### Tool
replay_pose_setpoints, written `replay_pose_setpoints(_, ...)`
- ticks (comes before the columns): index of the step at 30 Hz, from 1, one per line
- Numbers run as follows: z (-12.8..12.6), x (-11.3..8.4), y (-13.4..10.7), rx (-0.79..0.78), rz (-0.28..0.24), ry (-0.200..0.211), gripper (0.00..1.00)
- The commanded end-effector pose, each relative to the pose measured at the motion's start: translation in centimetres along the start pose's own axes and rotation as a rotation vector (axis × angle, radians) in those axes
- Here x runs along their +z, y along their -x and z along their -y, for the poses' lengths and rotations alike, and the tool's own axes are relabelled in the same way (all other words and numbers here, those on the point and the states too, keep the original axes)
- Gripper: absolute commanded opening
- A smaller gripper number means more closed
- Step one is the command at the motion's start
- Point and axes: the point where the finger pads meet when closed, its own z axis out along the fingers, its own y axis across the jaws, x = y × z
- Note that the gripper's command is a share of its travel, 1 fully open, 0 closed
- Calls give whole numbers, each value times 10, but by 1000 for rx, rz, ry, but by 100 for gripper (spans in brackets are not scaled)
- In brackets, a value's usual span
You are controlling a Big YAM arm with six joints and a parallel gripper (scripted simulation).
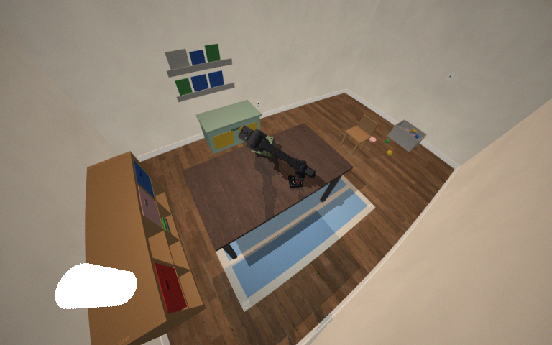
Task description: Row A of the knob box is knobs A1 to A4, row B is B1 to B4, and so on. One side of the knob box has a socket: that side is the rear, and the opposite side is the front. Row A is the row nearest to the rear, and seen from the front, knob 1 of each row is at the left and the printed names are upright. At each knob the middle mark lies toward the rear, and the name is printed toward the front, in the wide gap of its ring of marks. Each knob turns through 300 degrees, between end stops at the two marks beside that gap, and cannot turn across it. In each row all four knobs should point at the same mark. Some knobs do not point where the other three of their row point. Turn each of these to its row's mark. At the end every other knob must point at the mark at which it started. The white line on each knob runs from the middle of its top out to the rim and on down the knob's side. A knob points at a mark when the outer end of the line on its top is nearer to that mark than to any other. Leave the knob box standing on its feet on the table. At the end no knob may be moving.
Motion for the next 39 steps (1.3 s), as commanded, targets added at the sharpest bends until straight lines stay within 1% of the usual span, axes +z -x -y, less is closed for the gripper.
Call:
replay_pose_setpoints(1, 12, -22, 23, 152, 46, -19, 18)
replay_pose_setpoints(7, 12, -24, 24, 294, 48, -16, 18)
replay_pose_setpoints(9, 12, -24, 24, 294, 48, -16, 18)
replay_pose_setpoints(10, 11, -24, 24, 353, 47, -14, 18)
replay_pose_setpoints(24, 11, -29, 25, 671, 51, -8, 18)
replay_pose_setpoints(26, 11, -29, 25, 671, 51, -8, 18)
replay_pose_setpoints(27, 10, -28, 26, 732, 48, -6, 18)
replay_pose_setpoints(39, 10, -33, 27, 1013, 52, 1, 18)
